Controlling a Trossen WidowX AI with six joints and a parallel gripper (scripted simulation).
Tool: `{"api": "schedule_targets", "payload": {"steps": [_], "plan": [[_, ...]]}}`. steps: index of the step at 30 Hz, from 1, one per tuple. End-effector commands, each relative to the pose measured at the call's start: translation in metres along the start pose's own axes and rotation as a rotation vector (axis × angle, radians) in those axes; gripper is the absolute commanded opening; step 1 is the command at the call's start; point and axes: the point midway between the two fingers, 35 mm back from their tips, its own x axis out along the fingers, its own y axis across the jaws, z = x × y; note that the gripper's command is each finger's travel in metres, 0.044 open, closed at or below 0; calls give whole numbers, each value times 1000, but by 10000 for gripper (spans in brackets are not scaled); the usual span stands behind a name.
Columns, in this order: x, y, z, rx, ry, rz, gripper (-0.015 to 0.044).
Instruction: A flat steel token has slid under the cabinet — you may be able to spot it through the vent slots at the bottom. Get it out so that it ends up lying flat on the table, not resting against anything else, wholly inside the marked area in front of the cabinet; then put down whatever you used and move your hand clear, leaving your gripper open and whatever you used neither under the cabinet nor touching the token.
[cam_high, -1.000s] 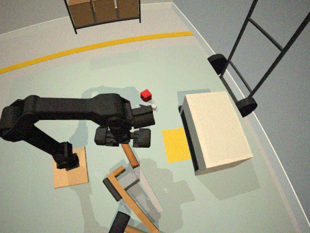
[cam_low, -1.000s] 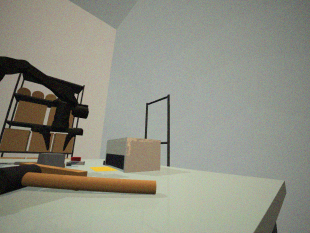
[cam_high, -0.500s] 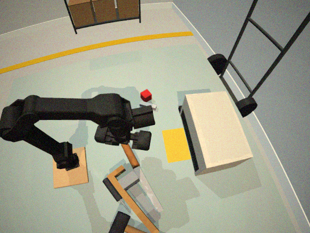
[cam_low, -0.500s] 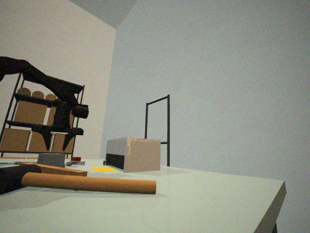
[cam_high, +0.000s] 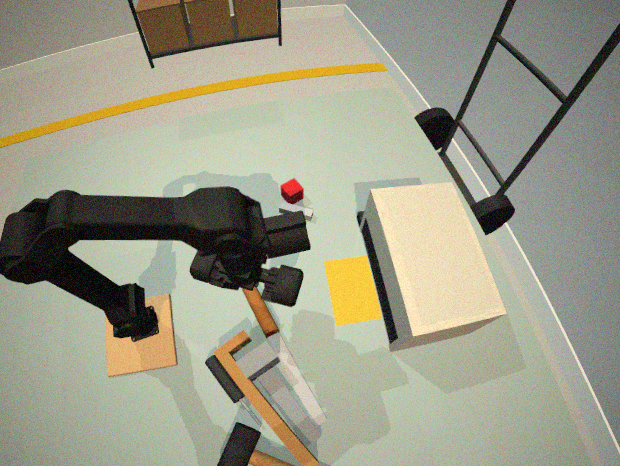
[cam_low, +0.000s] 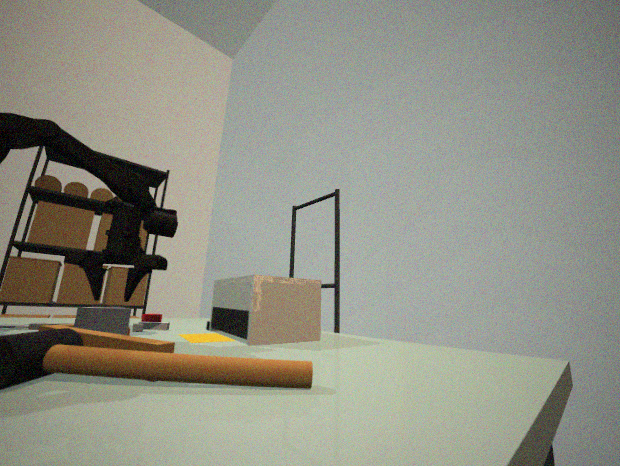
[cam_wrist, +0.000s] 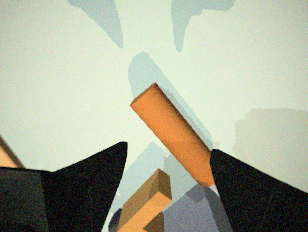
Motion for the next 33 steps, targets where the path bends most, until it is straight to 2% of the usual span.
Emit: {"api": "schedule_targets", "payload": {"steps": [1, 33], "plan": [[0, 1, 0, 36, -4, 4, 270], [0, 0, 0, 290, -4, 5, 270]]}}
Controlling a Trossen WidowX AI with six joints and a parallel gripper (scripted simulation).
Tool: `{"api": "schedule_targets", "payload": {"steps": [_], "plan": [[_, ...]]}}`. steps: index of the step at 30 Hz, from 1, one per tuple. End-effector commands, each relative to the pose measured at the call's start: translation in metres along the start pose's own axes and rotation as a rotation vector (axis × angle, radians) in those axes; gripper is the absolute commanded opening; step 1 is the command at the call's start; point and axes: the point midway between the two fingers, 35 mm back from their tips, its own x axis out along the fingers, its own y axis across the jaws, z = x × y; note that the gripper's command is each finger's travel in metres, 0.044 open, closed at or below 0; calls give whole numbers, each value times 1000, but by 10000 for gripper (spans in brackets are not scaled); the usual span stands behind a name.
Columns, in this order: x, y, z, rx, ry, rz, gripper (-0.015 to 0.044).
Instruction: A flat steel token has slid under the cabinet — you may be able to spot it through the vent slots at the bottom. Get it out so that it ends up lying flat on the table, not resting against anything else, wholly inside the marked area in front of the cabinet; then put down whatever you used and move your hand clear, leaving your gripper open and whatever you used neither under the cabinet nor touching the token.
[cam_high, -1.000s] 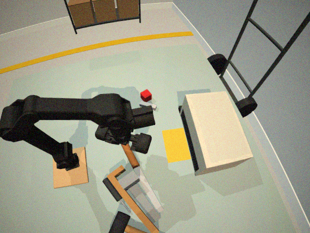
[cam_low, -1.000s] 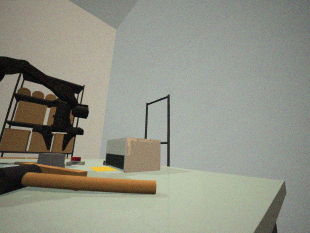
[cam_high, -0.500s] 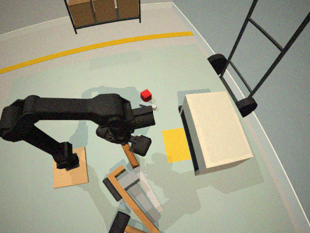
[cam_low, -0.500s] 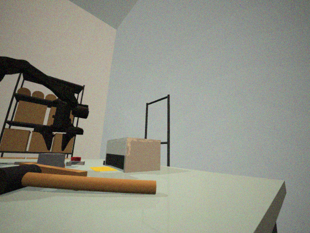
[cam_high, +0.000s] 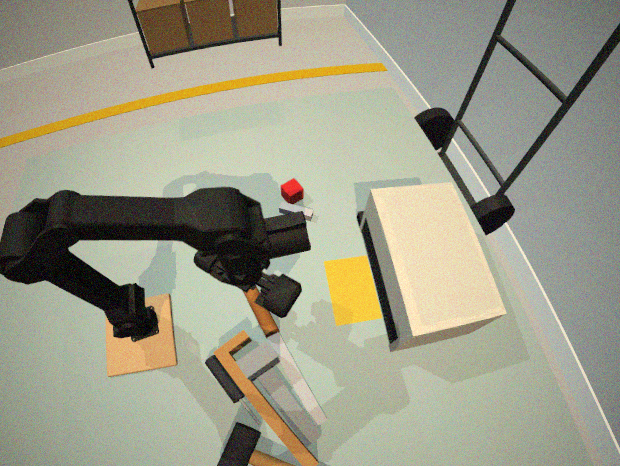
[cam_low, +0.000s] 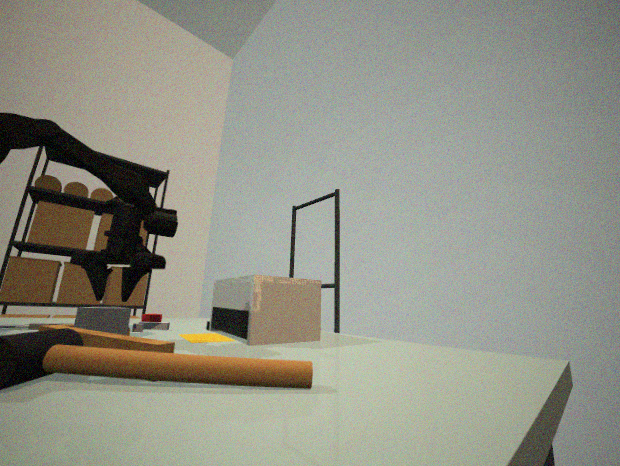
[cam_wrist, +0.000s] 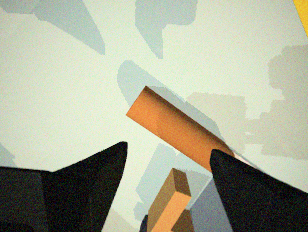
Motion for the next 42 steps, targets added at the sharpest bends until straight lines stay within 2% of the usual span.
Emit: {"api": "schedule_targets", "payload": {"steps": [1, 42], "plan": [[0, 1, 0, 37, -3, 5, 270], [0, 0, 0, 361, -2, 5, 270]]}}
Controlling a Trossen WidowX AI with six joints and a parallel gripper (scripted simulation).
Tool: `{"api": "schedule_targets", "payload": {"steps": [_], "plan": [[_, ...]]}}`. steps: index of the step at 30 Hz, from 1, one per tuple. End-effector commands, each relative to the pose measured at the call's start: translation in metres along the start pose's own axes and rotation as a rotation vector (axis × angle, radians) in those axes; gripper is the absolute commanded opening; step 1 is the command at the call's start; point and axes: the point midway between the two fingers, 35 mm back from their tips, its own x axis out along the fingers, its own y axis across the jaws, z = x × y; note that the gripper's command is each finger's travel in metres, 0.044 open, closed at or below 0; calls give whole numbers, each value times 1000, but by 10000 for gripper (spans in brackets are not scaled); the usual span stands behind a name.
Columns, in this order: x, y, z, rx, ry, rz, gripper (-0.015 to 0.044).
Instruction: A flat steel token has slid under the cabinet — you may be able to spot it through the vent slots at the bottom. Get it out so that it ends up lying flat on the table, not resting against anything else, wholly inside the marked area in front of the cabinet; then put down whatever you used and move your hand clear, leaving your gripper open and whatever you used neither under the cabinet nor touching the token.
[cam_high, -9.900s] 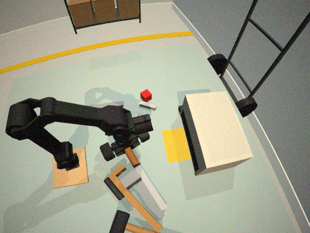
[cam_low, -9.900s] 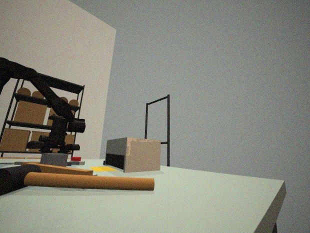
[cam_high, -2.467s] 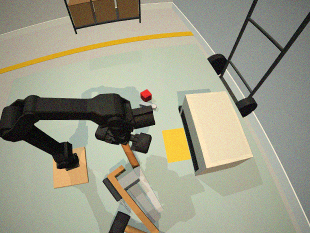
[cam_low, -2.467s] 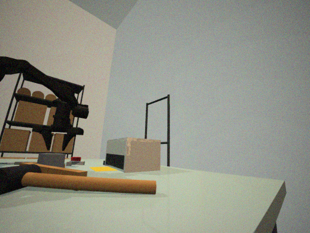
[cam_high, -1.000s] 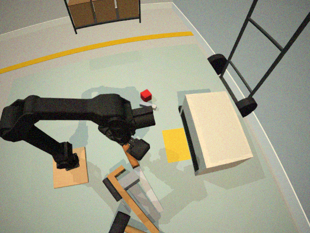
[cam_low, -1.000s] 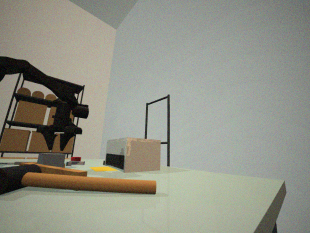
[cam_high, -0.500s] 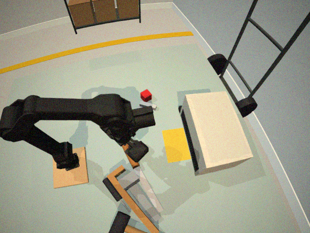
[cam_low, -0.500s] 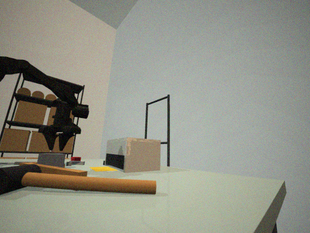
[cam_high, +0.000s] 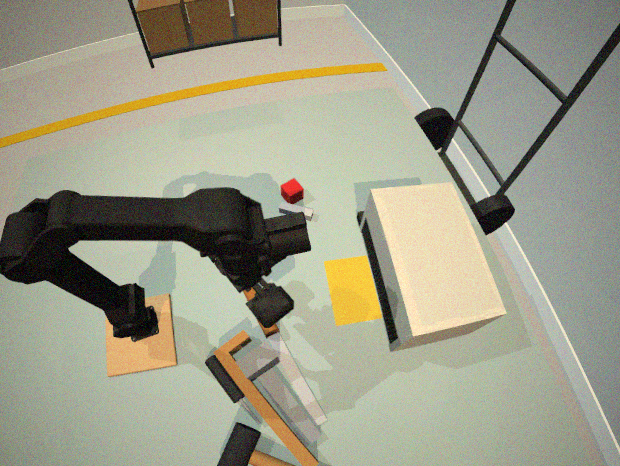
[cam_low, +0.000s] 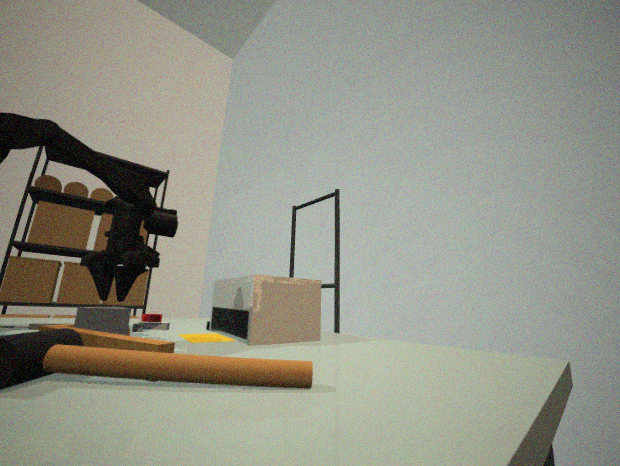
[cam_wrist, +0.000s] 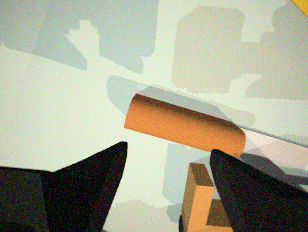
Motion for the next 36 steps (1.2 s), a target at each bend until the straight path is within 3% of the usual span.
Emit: {"api": "schedule_targets", "payload": {"steps": [1, 36], "plan": [[0, 1, 0, 37, -1, 6, 270], [0, 0, 0, 314, 0, 6, 270]]}}
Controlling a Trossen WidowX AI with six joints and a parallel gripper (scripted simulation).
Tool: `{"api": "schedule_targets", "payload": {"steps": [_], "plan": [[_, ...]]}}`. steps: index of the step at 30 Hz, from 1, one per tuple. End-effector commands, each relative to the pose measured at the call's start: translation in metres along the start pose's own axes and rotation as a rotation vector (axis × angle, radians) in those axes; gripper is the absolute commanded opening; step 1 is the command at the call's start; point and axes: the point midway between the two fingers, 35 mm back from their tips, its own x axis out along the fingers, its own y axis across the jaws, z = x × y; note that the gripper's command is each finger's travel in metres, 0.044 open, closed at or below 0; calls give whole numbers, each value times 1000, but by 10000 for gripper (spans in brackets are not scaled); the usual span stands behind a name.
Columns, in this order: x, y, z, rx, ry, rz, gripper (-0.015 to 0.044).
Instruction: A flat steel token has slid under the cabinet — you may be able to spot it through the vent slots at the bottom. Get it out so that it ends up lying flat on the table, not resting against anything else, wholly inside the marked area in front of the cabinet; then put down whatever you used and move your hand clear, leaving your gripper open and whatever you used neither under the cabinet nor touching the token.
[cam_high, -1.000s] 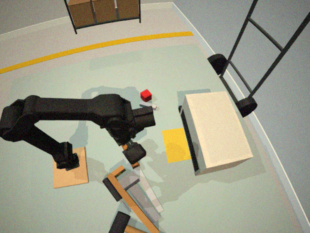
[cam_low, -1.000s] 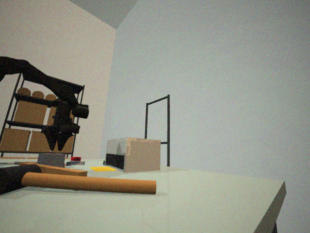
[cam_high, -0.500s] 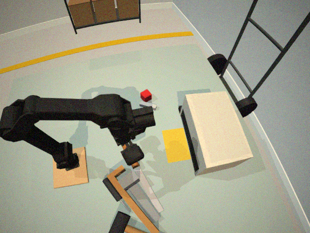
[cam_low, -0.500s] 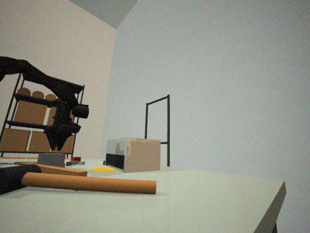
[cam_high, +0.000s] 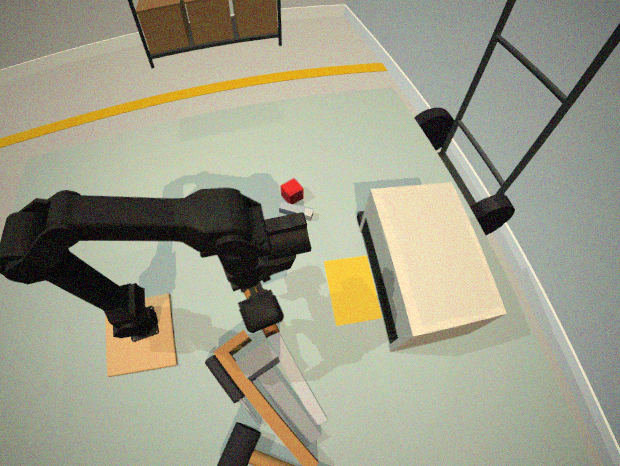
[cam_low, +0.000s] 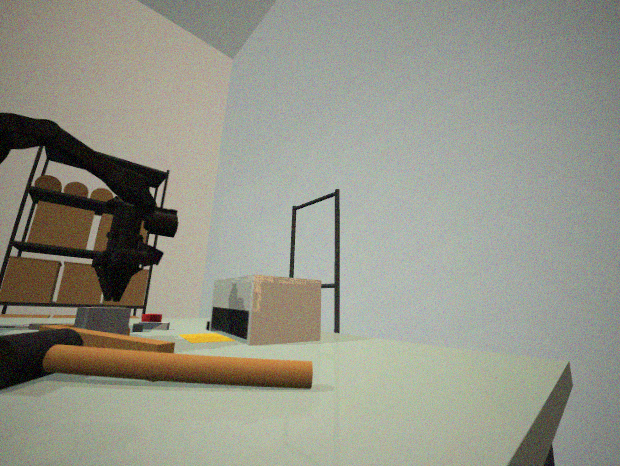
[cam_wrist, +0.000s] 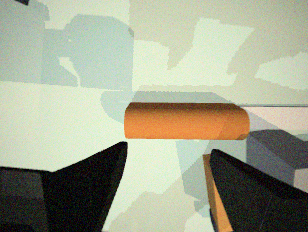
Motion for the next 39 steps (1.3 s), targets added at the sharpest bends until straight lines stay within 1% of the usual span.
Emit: {"api": "schedule_targets", "payload": {"steps": [1, 39], "plan": [[0, 1, 0, 37, 0, 6, 270], [0, 0, 0, 337, 1, 5, 270]]}}
